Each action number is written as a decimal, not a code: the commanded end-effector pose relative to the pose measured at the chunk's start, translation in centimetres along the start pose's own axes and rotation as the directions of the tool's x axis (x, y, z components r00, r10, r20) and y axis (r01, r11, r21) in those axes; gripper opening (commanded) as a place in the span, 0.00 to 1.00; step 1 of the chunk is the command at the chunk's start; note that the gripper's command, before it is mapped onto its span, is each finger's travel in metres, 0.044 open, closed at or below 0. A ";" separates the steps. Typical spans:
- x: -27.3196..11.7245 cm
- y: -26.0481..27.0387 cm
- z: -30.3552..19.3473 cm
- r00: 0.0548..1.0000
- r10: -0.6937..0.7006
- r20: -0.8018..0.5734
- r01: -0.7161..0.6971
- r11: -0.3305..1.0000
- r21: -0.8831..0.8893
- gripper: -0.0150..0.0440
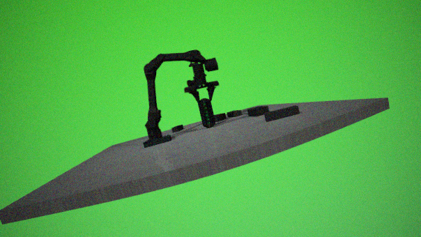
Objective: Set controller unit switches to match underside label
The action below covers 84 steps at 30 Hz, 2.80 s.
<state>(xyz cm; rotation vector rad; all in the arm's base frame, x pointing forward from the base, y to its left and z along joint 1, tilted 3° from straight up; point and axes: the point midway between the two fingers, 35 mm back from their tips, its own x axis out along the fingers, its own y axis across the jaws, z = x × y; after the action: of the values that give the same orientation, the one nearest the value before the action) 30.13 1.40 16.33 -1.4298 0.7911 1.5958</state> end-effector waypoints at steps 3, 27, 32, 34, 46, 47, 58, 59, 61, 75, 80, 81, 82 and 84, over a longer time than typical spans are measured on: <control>0.2 -0.1 -0.8 1.000 0.006 -0.024 -0.006 1.000 0.000 0.82; 0.3 -0.1 -2.6 0.997 0.006 -0.082 -0.006 1.000 0.000 0.83; 0.4 -0.1 -3.0 0.996 0.006 -0.094 -0.006 1.000 0.000 0.83; 0.4 -0.1 -3.1 0.995 0.006 -0.099 -0.006 1.000 0.000 0.83; 0.6 0.0 -4.0 0.992 0.006 -0.127 -0.006 1.000 0.000 0.83; 0.6 0.0 -4.1 0.992 0.006 -0.129 -0.006 1.000 0.000 0.83; 0.8 0.0 -5.0 0.991 0.006 -0.132 -0.006 1.000 0.000 0.83; 0.8 0.0 -5.1 0.991 0.006 -0.132 -0.006 1.000 0.000 0.83; 0.9 0.0 -5.2 0.991 0.006 -0.132 -0.006 1.000 0.000 0.83; 1.2 0.0 -6.3 0.991 0.006 -0.133 -0.006 1.000 0.000 0.83; 1.4 0.0 -6.6 0.991 0.006 -0.133 -0.006 1.000 0.000 0.83; 1.4 0.0 -6.7 0.991 0.006 -0.134 -0.006 1.000 0.000 0.83; 1.4 0.0 -6.8 0.991 0.006 -0.134 -0.006 1.000 0.000 0.83; 1.5 0.0 -6.9 0.991 0.006 -0.134 -0.006 1.000 0.000 0.83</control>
<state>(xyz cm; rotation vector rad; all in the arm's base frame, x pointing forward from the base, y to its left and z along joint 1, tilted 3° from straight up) 33.21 -4.25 14.41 -1.5555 0.8663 1.4981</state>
